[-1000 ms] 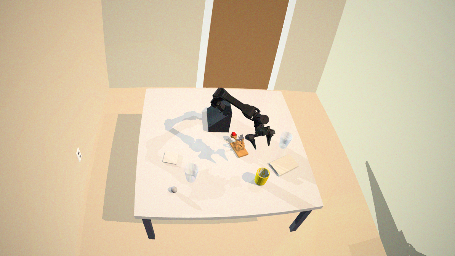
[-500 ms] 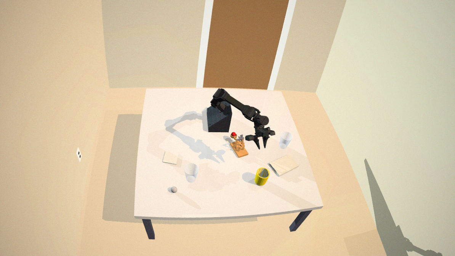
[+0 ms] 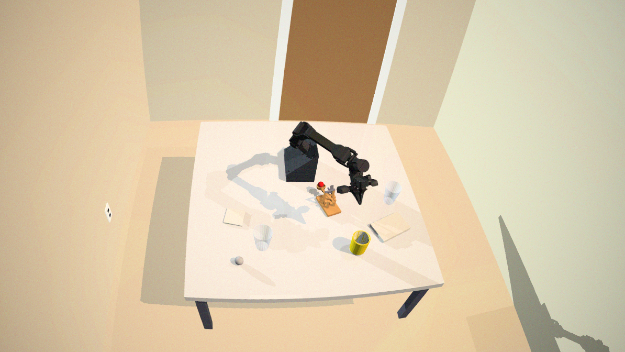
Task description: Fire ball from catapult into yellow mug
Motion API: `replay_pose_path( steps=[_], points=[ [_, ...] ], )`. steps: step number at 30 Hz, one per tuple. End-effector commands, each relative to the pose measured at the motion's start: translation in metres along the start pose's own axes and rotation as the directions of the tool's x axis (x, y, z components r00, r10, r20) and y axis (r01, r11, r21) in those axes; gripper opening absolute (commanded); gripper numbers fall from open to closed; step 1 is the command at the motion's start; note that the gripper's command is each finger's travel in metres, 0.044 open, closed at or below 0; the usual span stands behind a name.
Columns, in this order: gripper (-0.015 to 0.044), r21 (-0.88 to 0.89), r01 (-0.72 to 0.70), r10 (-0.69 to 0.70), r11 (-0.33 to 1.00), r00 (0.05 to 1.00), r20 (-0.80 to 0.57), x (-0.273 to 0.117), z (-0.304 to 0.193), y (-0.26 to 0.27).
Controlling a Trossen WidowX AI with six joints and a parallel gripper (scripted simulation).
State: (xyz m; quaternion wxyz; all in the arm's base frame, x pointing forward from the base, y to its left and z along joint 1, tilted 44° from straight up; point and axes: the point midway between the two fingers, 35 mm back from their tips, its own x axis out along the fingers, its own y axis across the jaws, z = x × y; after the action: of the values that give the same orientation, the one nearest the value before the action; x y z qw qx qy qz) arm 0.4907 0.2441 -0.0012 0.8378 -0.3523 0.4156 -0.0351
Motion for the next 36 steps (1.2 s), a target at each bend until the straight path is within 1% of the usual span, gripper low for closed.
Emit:
replay_pose_path(
  steps=[1,9,17,27,36],
  points=[
    [0.0000,-0.010,0.004,-0.004,1.000,1.000,-0.007,0.001,-0.002,0.000],
    [0.0000,-0.220,-0.031,0.001,0.975,0.990,-0.138,0.002,-0.053,0.037],
    [0.0000,-0.433,-0.090,-0.034,0.897,0.962,-0.272,-0.003,-0.111,0.065],
    [0.0000,-0.649,-0.190,-0.124,0.737,0.906,-0.406,-0.016,-0.179,0.083],
    [0.0000,-0.786,-0.293,-0.252,0.545,0.837,-0.486,-0.032,-0.234,0.084]
  ],
)
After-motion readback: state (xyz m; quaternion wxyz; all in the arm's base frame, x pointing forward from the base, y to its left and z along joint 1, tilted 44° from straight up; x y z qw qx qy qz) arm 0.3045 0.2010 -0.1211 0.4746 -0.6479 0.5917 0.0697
